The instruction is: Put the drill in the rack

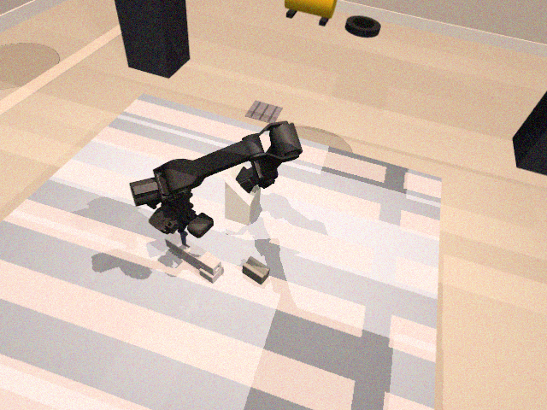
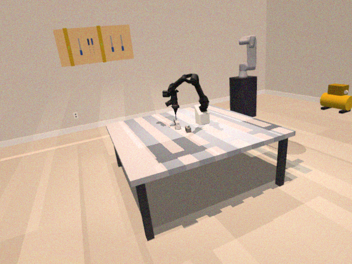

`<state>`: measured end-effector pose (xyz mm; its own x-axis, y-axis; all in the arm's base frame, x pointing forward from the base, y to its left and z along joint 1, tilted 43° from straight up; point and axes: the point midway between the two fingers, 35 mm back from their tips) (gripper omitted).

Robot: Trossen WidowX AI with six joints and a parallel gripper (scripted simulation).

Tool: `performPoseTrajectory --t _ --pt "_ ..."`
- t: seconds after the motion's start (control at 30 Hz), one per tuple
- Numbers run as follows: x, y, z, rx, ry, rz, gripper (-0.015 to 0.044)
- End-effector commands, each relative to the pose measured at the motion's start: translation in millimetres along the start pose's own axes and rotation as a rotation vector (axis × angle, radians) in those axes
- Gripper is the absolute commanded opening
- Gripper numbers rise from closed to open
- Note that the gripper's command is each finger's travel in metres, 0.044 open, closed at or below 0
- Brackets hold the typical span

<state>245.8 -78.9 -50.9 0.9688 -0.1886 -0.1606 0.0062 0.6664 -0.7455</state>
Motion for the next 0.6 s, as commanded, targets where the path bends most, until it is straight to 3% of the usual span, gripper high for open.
performPoseTrajectory --t 0.0,0.57 --pt "0.1 5.3 0.8 0.006 0.001 0.006 0.0" --pt "1.2 11.6 1.9 0.006 0.001 0.006 0.0"
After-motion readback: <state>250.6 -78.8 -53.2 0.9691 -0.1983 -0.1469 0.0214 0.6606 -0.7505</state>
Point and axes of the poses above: the point midway between the two fingers, 35 mm back from their tips, its own y axis out along the fingers, its own z axis across the jaws, x = y × z
